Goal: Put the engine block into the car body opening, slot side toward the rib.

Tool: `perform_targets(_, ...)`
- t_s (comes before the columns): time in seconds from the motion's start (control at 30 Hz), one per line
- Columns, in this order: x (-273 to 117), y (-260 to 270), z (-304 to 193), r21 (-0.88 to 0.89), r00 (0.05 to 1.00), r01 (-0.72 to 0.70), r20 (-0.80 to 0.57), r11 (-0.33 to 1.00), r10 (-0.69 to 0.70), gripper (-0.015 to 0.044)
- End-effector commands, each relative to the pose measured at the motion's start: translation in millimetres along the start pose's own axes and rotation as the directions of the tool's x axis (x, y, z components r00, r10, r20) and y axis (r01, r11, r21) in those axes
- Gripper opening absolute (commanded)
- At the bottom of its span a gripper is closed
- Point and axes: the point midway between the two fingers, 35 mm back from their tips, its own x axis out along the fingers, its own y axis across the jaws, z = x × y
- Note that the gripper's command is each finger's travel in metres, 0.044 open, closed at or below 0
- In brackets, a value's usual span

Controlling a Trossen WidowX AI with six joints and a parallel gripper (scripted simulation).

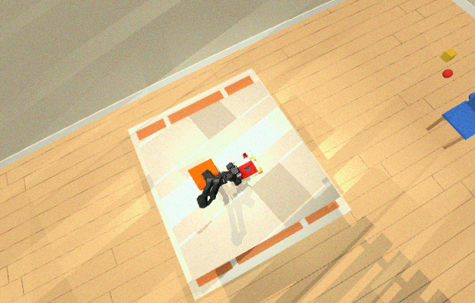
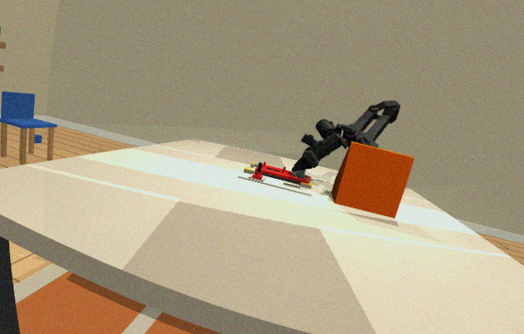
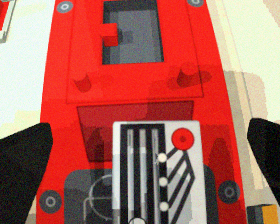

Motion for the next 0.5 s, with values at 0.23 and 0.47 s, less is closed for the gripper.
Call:
perform_targets(0.23,-36,-1,0,0.004,1.000,0.004,-0.005,1.000,-0.004,0.0440)
perform_targets(0.47,-35,-1,1,0.003,1.000,0.003,0.000,1.000,-0.003,0.0440)
